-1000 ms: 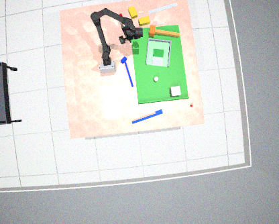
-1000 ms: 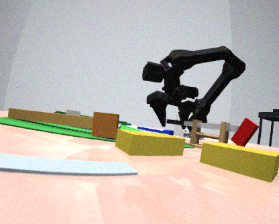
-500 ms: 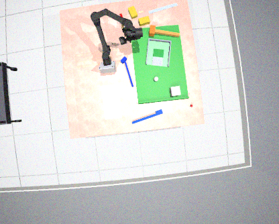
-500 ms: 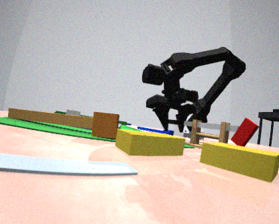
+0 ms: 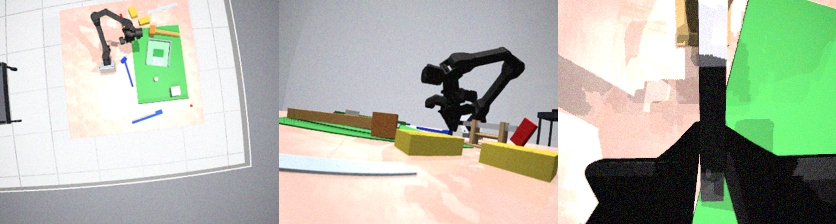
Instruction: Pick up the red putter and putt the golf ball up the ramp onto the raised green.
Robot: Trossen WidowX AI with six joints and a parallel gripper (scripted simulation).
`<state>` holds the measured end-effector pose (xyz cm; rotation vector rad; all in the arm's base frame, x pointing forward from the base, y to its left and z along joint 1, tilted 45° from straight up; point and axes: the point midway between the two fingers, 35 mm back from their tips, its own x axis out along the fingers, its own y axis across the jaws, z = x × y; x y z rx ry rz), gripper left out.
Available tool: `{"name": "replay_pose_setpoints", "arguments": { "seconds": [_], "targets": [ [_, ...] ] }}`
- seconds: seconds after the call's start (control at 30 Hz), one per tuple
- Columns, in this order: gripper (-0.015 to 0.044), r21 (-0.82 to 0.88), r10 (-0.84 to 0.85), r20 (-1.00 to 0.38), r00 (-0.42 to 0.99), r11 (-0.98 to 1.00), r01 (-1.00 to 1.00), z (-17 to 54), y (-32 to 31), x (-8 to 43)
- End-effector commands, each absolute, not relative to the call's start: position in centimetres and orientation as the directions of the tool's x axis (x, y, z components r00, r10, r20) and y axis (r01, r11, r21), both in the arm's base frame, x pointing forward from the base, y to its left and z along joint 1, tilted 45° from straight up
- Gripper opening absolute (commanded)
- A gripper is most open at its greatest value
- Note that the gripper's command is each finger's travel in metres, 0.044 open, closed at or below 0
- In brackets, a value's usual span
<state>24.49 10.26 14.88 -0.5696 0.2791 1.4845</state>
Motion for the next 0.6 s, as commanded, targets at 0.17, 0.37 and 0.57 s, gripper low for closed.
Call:
{"name": "replay_pose_setpoints", "arguments": {
  "seconds": [0.17,0.37,0.57],
  "targets": [
    [0.0000,-0.187,0.846,-0.520,0.114,0.017,-0.982,16.1,8.9,24.6],
    [0.0000,-0.182,0.829,-0.535,0.161,0.073,-0.981,18.5,6.4,24.2],
    [0.0000,-0.176,0.812,-0.547,0.205,0.128,-0.976,21.0,4.3,23.3]
  ]
}}
